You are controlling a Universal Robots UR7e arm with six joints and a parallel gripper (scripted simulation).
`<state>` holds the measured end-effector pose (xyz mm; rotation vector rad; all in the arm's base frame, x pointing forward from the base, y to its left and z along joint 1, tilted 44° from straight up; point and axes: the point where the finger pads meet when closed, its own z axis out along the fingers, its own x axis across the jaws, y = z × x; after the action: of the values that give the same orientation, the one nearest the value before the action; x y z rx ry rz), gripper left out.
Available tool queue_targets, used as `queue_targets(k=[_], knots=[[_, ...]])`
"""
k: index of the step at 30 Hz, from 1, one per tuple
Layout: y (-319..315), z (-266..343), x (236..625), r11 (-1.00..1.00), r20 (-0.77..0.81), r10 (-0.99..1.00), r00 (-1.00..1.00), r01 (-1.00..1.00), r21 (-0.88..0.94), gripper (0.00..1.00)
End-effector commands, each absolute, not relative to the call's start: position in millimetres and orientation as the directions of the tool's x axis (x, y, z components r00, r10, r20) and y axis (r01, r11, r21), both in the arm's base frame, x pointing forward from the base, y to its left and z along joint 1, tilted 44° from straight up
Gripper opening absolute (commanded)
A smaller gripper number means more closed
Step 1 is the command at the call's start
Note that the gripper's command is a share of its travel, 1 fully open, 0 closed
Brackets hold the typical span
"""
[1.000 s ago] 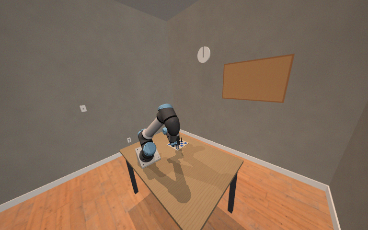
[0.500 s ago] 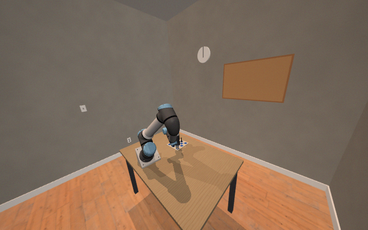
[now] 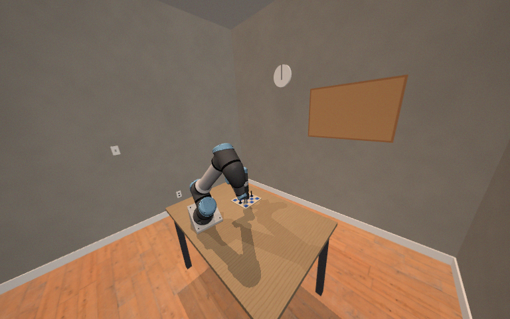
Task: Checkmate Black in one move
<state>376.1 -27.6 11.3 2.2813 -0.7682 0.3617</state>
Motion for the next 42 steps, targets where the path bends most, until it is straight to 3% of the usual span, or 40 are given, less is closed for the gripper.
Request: queue_targets(k=[1, 15, 42], knots=[[-20, 19, 376, -0.585, 0.451, -0.423, 0.786, -0.617, 0.526, 0.00], [15, 56, 374, -0.585, 0.451, -0.423, 0.786, -0.617, 0.526, 0.00], [26, 67, 379, -0.586, 0.450, -0.422, 0.787, -0.616, 0.527, 0.00]])
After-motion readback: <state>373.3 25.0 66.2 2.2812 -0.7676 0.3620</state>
